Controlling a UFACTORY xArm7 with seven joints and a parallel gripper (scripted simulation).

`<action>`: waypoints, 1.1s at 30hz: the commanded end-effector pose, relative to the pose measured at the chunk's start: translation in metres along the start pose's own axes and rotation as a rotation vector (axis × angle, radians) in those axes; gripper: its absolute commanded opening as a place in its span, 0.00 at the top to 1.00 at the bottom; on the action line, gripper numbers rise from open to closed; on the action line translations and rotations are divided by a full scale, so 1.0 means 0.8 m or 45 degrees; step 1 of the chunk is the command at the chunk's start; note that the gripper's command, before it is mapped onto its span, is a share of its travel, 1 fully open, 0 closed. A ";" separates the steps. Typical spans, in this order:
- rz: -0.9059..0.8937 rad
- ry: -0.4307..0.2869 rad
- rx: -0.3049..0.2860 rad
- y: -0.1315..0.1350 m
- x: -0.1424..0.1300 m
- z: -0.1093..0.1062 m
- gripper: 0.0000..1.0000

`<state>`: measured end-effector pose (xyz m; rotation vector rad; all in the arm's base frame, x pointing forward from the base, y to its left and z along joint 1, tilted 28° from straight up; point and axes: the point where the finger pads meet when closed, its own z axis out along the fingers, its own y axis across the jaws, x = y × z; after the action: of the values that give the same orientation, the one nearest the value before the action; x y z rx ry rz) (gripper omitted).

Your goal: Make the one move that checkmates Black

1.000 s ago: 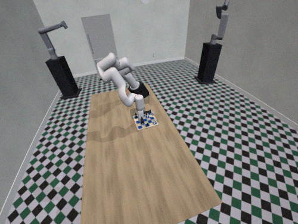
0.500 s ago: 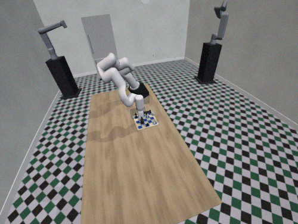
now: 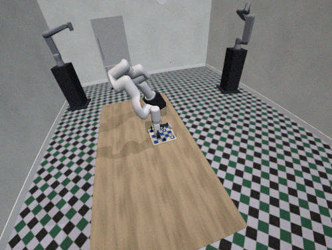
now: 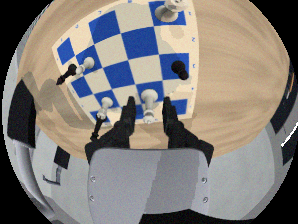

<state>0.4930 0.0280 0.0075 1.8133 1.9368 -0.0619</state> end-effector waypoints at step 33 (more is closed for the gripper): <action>-0.001 0.002 -0.004 0.002 0.001 -0.002 1.00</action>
<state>0.4930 0.0280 0.0075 1.8133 1.9368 -0.0620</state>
